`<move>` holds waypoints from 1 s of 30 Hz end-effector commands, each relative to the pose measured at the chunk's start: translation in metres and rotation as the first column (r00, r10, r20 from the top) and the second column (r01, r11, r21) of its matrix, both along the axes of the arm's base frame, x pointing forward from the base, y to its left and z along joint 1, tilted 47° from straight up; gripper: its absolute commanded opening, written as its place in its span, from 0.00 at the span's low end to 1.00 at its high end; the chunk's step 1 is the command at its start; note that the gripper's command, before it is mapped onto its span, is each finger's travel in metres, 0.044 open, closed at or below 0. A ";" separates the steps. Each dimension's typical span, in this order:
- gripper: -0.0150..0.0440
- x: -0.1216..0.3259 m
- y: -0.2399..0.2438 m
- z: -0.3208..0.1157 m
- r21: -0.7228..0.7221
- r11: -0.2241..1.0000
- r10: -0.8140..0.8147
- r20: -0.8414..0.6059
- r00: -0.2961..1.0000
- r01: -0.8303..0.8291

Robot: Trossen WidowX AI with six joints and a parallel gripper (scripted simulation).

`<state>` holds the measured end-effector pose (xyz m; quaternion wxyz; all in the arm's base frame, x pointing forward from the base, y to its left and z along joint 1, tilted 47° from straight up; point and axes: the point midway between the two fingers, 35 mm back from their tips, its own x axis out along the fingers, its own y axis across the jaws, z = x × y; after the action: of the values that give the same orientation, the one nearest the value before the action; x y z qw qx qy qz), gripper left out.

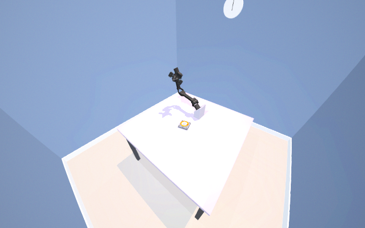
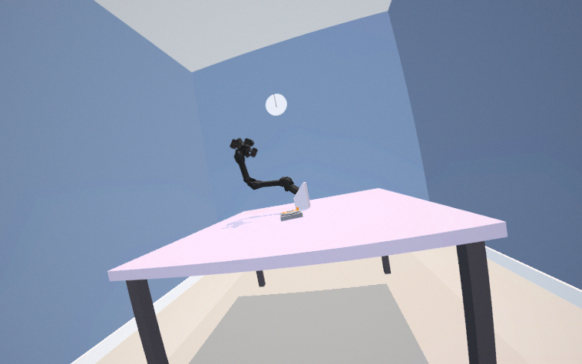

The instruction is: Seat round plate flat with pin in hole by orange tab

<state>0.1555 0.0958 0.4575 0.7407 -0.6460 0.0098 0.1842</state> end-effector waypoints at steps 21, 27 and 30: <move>0.25 0.146 0.043 -0.313 -0.117 0.567 -0.747 -0.491 0.449 0.815; 0.25 0.141 -0.002 -0.390 -0.180 0.297 -0.850 -0.498 0.174 0.938; 0.25 0.124 -0.039 -0.440 -0.220 0.075 -0.882 -0.470 -0.038 0.973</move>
<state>0.2961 0.0880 0.0597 0.7221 -0.3639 0.5712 -0.1411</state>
